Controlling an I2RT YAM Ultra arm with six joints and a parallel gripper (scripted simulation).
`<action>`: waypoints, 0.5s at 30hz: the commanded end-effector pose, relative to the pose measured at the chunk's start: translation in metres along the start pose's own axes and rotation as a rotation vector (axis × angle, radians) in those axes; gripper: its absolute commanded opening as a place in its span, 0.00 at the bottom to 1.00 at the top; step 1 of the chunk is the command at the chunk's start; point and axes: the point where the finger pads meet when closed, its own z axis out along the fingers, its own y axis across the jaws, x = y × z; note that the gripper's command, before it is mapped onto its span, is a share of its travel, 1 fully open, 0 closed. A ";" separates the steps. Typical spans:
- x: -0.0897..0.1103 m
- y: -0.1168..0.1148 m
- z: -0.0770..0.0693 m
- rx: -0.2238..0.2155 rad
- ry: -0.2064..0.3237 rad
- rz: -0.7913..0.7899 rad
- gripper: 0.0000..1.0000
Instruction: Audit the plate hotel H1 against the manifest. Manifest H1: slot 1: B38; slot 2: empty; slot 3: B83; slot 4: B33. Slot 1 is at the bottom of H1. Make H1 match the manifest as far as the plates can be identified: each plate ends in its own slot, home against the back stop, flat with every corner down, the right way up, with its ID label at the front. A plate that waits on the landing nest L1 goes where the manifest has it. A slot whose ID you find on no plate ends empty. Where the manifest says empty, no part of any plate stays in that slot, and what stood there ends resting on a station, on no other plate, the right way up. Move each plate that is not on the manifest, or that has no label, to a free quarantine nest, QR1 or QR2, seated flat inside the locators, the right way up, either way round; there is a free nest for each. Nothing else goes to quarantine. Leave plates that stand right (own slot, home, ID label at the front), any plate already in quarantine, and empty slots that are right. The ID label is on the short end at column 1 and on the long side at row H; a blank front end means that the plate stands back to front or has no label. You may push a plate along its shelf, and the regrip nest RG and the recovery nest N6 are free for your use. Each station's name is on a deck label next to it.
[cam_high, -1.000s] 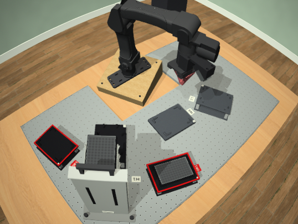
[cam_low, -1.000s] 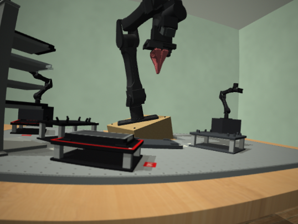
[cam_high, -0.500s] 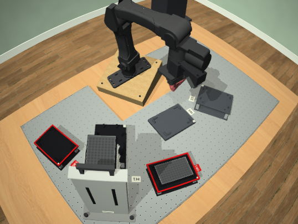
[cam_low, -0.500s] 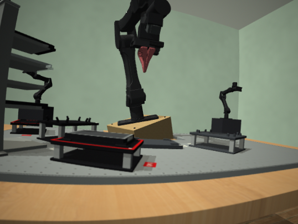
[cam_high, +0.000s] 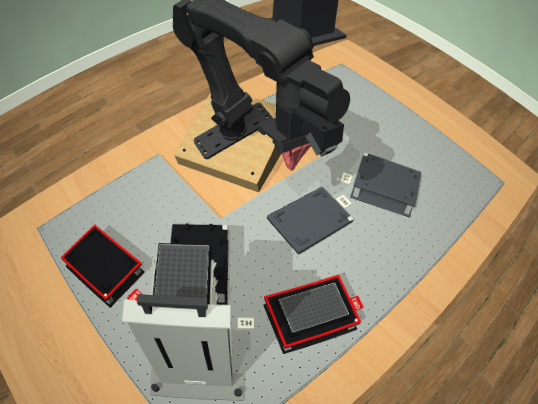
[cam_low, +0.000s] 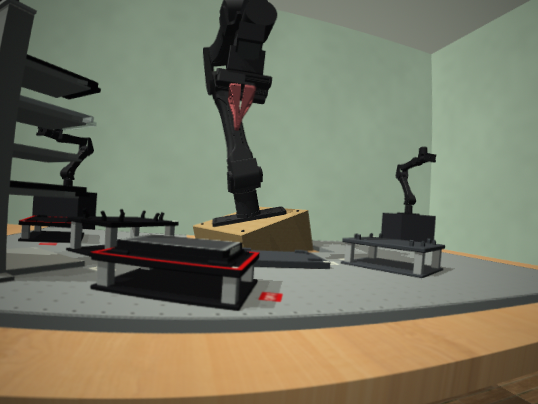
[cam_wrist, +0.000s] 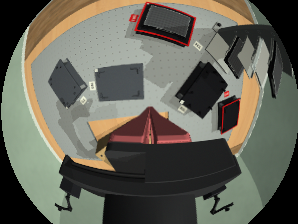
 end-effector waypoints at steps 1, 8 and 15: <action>-0.009 -0.011 -0.004 0.018 -0.083 0.024 0.00; -0.009 -0.027 -0.004 0.042 -0.151 0.067 0.00; -0.009 -0.041 -0.003 0.075 -0.246 0.127 0.00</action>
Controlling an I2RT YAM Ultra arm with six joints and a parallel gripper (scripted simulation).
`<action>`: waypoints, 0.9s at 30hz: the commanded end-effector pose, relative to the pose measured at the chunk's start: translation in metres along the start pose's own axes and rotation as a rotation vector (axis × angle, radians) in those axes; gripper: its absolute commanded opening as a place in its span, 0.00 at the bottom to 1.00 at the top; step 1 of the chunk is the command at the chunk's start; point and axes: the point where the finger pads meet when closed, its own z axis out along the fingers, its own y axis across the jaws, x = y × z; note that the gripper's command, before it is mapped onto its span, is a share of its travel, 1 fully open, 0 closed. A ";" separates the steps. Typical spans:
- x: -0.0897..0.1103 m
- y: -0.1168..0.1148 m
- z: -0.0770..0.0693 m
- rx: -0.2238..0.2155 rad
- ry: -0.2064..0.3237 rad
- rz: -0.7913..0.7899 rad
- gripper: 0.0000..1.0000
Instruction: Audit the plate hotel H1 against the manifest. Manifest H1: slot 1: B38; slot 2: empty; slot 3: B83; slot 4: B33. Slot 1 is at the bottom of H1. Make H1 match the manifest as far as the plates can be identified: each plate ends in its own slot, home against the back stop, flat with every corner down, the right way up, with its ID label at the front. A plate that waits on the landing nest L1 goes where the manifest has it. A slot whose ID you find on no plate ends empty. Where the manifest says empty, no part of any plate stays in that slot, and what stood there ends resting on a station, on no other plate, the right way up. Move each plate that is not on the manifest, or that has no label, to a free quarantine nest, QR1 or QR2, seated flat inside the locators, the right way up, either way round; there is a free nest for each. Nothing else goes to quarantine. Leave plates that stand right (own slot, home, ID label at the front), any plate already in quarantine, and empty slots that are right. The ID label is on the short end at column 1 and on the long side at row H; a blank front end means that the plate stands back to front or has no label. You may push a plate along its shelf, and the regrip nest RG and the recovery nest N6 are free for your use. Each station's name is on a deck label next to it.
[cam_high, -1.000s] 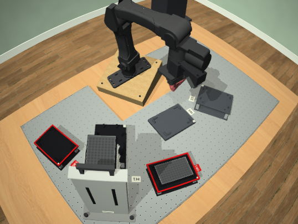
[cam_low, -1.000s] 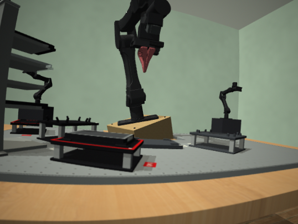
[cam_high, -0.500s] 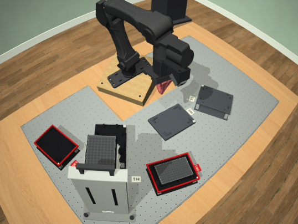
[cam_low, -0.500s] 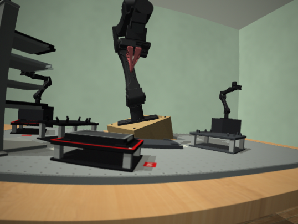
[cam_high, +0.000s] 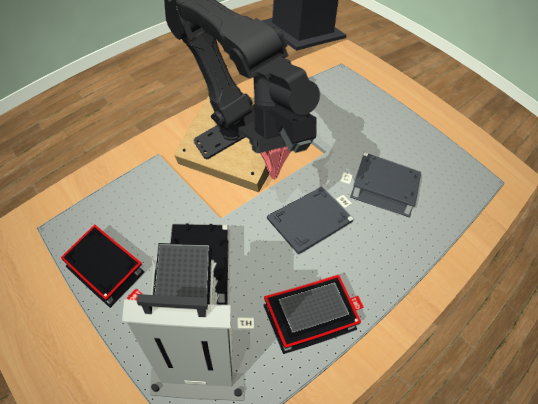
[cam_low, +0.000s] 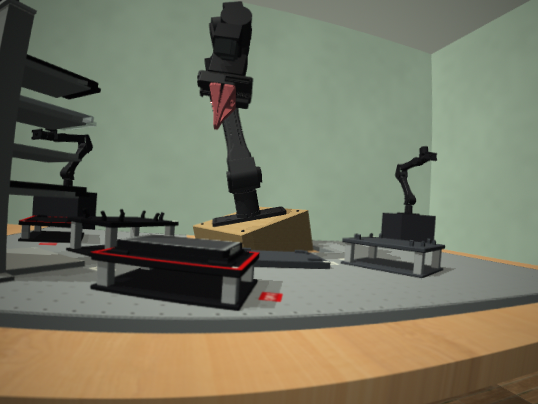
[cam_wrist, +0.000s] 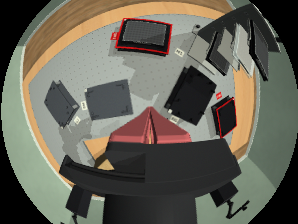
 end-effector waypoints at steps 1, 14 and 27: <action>-0.011 -0.002 -0.004 0.015 -0.082 0.033 0.00; -0.011 -0.002 -0.004 0.067 -0.230 0.127 0.00; -0.011 -0.002 -0.004 0.119 -0.378 0.222 0.00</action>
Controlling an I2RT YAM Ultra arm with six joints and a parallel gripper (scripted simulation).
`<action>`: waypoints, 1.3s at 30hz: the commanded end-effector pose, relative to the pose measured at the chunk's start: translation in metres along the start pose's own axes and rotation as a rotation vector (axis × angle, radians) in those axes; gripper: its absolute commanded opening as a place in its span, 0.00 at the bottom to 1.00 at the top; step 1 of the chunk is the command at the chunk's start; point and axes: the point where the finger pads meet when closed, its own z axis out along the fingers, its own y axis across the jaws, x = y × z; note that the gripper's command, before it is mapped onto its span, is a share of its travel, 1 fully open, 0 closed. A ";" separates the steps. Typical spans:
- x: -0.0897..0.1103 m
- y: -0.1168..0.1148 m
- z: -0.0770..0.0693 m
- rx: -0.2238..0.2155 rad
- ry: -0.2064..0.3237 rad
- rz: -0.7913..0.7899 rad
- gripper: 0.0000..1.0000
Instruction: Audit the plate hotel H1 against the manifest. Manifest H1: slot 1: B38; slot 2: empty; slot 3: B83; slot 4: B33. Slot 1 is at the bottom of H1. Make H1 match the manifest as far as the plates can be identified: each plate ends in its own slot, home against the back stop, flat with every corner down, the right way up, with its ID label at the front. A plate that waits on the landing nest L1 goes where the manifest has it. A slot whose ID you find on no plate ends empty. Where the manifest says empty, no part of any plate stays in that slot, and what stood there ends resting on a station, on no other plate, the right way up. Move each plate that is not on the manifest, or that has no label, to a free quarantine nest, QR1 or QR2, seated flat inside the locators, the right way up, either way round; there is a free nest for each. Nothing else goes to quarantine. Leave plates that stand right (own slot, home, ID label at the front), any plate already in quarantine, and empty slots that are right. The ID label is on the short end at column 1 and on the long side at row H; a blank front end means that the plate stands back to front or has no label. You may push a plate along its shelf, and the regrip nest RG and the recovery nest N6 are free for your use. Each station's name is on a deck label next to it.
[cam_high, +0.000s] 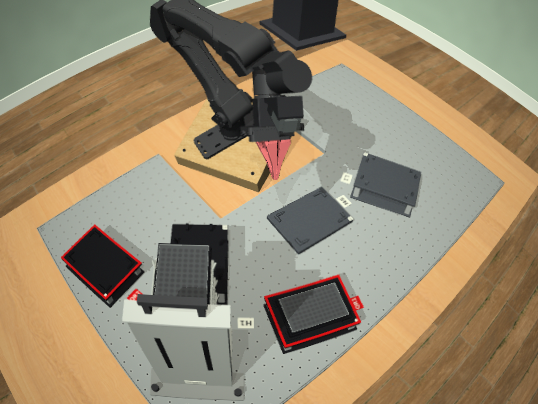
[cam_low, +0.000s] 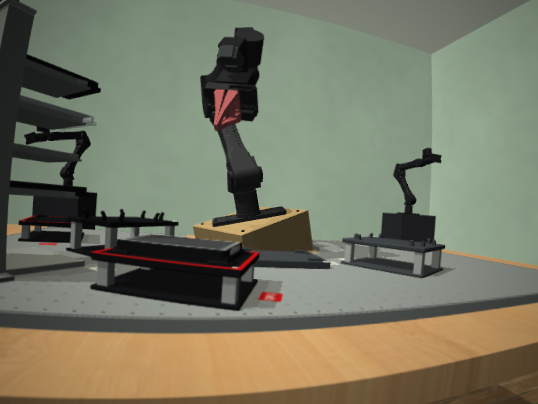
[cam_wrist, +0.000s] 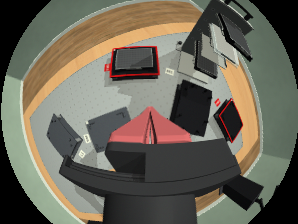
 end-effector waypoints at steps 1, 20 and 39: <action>-0.013 -0.004 -0.003 0.024 -0.066 0.053 0.00; -0.012 -0.004 -0.003 0.108 -0.294 0.197 0.00; -0.012 -0.040 0.000 0.136 -0.367 0.242 0.00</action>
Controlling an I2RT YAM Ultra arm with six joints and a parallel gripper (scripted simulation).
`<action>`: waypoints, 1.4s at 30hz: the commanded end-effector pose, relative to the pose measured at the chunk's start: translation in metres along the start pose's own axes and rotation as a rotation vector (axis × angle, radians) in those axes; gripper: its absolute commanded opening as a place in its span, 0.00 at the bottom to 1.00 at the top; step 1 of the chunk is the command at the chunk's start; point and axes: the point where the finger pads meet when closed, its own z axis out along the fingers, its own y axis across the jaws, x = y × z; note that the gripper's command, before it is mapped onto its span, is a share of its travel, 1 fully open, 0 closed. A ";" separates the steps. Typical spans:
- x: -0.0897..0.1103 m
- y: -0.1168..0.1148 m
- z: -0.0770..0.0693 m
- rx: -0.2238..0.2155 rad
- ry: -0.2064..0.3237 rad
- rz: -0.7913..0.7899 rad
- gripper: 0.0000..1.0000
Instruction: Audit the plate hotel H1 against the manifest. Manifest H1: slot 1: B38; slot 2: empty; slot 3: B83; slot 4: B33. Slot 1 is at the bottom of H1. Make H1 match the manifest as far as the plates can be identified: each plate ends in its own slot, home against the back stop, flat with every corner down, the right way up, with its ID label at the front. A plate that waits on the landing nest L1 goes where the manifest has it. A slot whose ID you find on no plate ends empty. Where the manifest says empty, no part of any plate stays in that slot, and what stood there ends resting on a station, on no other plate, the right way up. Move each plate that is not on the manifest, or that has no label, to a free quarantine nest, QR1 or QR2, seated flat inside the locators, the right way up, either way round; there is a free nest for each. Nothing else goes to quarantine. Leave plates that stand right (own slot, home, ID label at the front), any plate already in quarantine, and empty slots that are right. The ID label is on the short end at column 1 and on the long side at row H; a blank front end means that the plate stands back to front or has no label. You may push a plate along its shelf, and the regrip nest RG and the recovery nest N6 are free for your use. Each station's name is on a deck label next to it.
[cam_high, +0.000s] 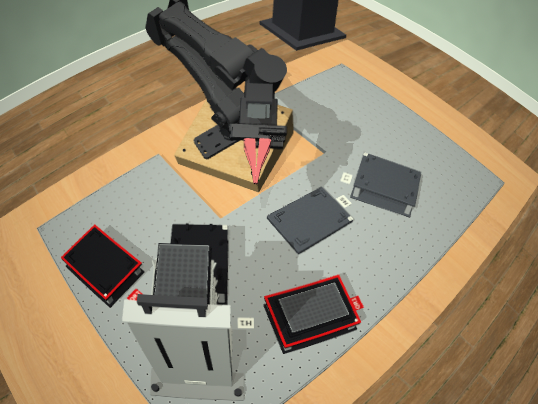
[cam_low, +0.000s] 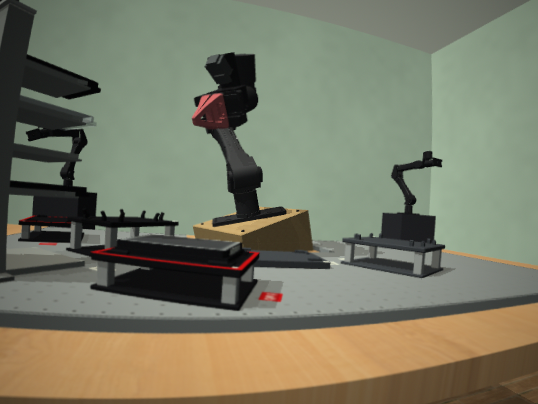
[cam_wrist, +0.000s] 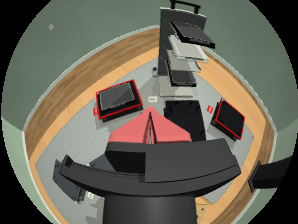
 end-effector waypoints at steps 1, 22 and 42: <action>-0.005 -0.004 0.001 -0.029 -0.007 -0.012 0.00; -0.012 -0.066 0.012 -0.028 -0.010 -0.017 0.00; -0.016 -0.112 0.019 -0.027 -0.011 -0.021 0.00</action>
